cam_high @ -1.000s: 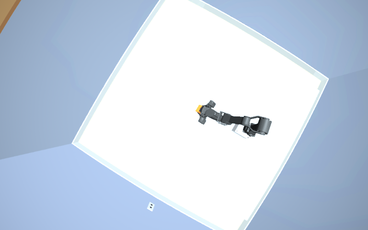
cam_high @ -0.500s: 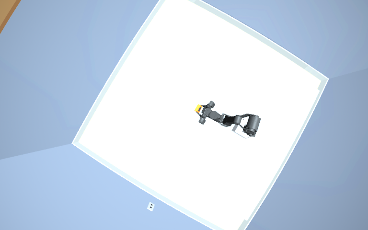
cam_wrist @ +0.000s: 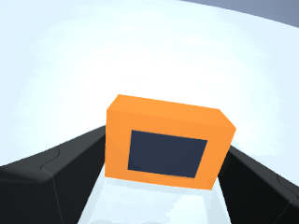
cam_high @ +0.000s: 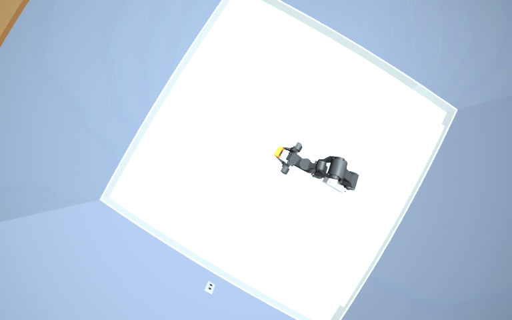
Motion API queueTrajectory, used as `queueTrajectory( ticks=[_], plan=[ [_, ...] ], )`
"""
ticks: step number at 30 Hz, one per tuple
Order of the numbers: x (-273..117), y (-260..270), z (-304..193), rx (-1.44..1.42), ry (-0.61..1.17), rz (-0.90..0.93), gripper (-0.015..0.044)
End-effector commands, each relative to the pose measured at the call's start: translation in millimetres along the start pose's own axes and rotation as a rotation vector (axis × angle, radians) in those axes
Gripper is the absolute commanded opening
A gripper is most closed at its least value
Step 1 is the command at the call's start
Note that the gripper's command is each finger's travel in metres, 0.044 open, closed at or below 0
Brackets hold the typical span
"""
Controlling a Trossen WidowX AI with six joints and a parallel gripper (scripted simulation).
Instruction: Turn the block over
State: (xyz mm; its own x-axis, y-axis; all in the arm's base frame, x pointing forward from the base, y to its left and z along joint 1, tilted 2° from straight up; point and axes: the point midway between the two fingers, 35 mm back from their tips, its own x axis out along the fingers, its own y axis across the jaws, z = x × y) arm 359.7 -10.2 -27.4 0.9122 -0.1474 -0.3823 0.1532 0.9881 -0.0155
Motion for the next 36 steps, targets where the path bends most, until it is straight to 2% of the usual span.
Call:
queueTrajectory(
  ticks=[1, 16, 32, 33, 36],
  plan=[
    [-3.3, -1.4, 0.6, -0.004, -0.019, -0.006, 0.0000],
    [-4.1, -1.4, 2.1, -0.004, -0.023, -0.005, 0.0000],
    [-4.1, -1.4, 2.1, -0.004, -0.023, -0.005, 0.0420],
    [-4.1, -1.4, 2.1, -0.004, -0.023, -0.005, 0.0440],
    [-4.1, -1.4, 2.1, -0.004, -0.023, -0.005, 0.0440]
  ],
)
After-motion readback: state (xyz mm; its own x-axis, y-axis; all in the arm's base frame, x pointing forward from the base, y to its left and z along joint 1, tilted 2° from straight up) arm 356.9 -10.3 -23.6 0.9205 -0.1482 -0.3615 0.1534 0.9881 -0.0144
